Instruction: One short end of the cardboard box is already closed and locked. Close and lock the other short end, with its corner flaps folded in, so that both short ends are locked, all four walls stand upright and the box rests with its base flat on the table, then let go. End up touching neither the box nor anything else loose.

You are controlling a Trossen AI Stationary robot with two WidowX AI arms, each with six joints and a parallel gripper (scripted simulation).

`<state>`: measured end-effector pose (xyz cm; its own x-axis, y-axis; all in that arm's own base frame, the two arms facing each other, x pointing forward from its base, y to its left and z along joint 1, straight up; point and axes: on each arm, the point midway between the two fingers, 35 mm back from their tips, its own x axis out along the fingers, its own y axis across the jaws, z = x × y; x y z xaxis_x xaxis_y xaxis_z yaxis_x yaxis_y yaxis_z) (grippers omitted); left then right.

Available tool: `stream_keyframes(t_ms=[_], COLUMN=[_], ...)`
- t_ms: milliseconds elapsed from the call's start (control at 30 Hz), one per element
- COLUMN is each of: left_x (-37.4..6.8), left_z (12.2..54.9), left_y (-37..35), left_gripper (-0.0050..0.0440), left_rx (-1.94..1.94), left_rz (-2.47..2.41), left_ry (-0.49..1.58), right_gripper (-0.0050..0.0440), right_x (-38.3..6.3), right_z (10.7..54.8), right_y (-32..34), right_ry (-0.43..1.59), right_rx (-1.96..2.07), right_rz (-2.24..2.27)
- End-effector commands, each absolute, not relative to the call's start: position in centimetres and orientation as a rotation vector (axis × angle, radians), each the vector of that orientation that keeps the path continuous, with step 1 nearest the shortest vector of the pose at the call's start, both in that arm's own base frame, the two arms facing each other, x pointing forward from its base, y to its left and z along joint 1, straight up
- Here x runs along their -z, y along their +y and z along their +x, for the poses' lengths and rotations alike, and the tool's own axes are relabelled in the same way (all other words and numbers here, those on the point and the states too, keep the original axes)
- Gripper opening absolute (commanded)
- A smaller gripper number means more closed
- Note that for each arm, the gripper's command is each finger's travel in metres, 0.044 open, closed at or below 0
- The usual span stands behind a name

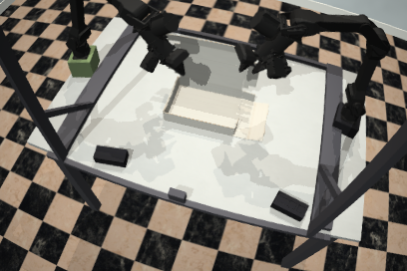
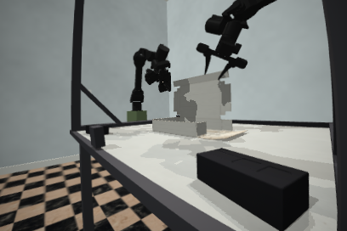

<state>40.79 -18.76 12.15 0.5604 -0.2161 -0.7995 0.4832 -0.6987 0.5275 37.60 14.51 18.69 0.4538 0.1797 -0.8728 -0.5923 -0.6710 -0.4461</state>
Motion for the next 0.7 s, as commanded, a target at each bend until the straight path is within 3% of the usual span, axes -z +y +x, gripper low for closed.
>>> stream_keyframes(t_ms=[0, 433, 567, 667], left_x=[-11.0, -6.0, -4.0, -3.9], left_z=[40.9, 39.4, 38.5, 38.5], left_y=[-21.0, -24.4, -25.6, -25.6], left_gripper=[0.0062, 0.0062, 0.0062, 0.0062], left_rx=[1.354, 1.770, 1.942, 1.949], left_rz=[2.232, 2.536, 2.622, 2.625], left_ry=[0.115, -0.189, -0.354, -0.363], right_gripper=[0.0253, 0.0253, 0.0253, 0.0253], right_x=[-18.1, -15.7, -14.9, -14.9], right_z=[37.4, 34.7, 33.8, 33.8], right_y=[16.3, 18.5, 19.4, 19.4], right_ry=[0.257, -0.037, -0.211, -0.219], right_rx=[-1.510, -2.063, -2.264, -2.273], right_rz=[-2.101, -2.294, -2.327, -2.327])
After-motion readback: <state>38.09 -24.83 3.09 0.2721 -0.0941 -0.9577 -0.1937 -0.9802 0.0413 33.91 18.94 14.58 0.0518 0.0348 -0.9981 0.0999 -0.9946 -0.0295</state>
